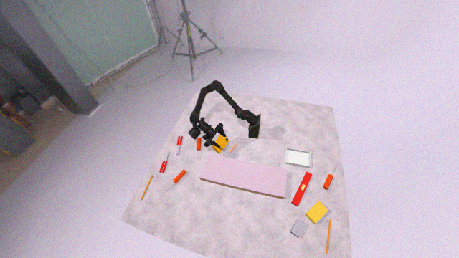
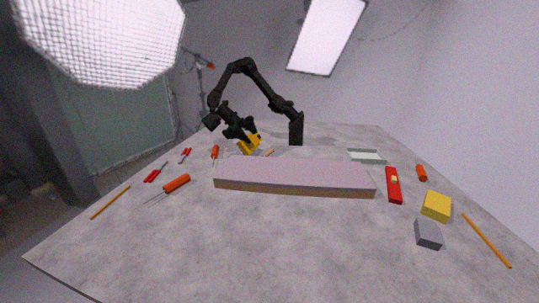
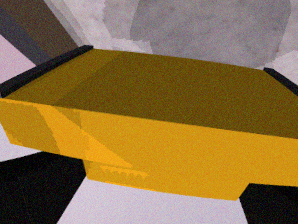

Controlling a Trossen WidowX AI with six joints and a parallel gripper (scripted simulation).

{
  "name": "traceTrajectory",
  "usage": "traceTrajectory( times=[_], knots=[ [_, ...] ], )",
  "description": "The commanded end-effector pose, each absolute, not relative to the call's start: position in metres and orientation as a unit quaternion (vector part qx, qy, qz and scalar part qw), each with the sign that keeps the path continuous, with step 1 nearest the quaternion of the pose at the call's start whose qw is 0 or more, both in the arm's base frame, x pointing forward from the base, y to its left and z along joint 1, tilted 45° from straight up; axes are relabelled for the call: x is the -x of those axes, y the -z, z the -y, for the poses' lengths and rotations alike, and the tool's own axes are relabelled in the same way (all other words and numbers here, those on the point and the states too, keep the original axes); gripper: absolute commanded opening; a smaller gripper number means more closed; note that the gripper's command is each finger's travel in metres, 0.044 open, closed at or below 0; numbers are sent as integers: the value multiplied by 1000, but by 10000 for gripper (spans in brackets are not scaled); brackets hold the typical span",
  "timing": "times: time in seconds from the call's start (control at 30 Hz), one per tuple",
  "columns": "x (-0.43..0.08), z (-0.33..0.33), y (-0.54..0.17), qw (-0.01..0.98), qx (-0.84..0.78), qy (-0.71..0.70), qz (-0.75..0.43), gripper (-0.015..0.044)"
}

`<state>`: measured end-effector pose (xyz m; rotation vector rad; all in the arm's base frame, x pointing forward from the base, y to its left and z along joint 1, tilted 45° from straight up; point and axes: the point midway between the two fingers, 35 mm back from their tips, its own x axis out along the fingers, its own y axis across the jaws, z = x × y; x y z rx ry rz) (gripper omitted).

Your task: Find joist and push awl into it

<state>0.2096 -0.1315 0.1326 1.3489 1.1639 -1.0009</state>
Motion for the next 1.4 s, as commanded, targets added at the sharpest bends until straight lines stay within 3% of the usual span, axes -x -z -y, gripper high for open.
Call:
traceTrajectory(
  times=[0.0,1.37],
  knots=[
    [-211,131,-133,513,-573,404,-496,0],
    [-202,124,-147,459,-620,333,-542,0]
  ],
)
